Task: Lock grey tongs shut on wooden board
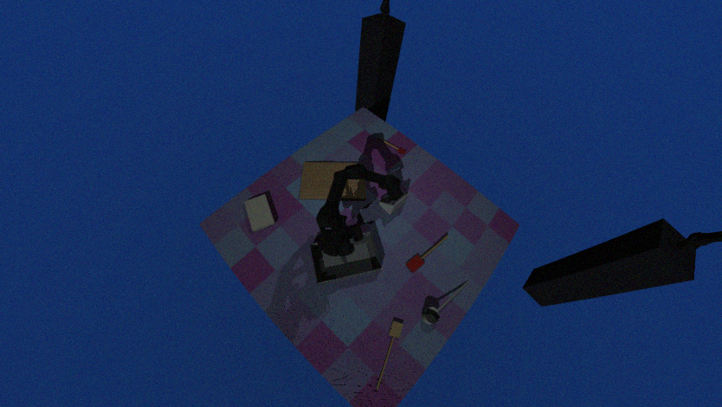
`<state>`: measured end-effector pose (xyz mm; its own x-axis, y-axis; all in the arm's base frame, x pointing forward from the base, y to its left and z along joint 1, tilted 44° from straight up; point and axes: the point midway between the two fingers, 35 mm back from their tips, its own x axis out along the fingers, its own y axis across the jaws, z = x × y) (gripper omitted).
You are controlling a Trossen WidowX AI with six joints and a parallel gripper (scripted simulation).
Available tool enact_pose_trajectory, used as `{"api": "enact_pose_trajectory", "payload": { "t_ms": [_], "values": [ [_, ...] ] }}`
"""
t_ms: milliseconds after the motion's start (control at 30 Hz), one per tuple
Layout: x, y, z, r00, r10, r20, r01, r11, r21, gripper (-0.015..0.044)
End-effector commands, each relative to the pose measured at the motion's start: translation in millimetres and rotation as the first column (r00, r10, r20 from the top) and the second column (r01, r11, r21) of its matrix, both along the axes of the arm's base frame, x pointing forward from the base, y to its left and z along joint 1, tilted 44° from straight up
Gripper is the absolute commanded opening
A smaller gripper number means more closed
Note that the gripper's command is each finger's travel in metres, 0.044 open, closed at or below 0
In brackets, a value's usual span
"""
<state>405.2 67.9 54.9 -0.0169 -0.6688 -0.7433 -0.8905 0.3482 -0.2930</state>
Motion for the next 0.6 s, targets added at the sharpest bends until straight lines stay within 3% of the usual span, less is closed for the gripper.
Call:
{"api": "enact_pose_trajectory", "payload": {
  "t_ms": [0, 567],
  "values": [
    [-3, -20, 24, 0.993, 0.091, -0.068, -0.092, 0.996, 0.002, -0.0150],
    [-31, -100, 95, 0.883, 0.353, -0.310, -0.356, 0.933, 0.048, -0.0150]
  ]
}}
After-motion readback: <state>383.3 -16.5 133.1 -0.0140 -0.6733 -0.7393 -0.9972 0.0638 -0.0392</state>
